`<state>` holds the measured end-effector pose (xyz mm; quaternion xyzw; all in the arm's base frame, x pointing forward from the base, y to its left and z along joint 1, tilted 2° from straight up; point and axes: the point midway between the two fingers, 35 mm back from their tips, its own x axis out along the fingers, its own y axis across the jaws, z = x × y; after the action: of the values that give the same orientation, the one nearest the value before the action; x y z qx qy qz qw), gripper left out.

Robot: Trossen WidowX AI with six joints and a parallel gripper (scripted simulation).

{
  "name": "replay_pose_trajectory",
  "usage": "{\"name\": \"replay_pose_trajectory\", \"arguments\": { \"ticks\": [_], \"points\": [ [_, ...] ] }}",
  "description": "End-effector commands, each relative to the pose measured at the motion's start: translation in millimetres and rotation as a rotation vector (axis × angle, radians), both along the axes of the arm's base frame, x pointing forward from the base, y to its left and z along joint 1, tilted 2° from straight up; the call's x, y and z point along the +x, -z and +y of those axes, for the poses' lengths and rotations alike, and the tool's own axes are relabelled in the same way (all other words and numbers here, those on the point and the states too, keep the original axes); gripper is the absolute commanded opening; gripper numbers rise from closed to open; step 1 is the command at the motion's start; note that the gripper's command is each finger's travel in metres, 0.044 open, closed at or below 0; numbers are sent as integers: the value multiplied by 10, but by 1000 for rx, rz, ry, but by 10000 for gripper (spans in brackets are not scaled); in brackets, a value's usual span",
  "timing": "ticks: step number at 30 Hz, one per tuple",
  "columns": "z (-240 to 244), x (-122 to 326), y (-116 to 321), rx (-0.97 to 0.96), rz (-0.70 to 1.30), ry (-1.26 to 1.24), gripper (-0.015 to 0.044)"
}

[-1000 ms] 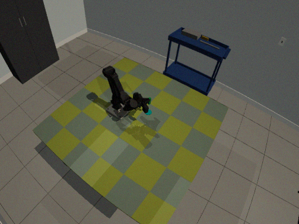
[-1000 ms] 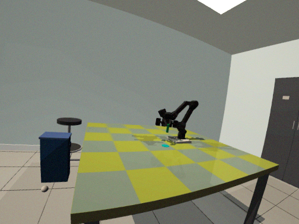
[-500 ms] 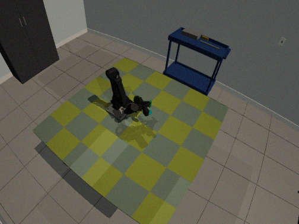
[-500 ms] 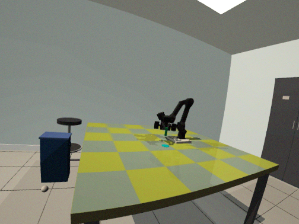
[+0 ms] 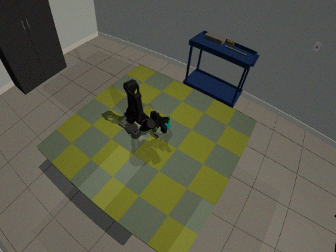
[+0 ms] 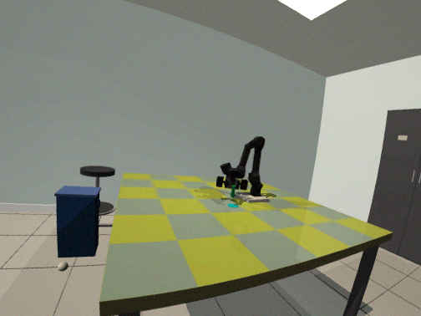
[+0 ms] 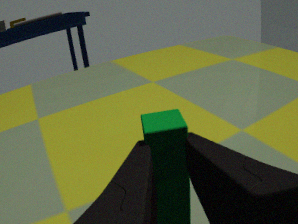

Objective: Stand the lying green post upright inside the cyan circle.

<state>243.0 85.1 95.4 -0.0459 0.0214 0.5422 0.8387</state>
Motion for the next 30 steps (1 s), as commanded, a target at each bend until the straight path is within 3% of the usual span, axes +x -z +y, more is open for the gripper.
{"name": "replay_pose_trajectory", "arguments": {
  "ticks": [1, 30],
  "points": [
    [9, -31, 83, 4, 7, -3, 23],
    [39, -86, 491, 3, 9, 0, 23]
  ]
}}
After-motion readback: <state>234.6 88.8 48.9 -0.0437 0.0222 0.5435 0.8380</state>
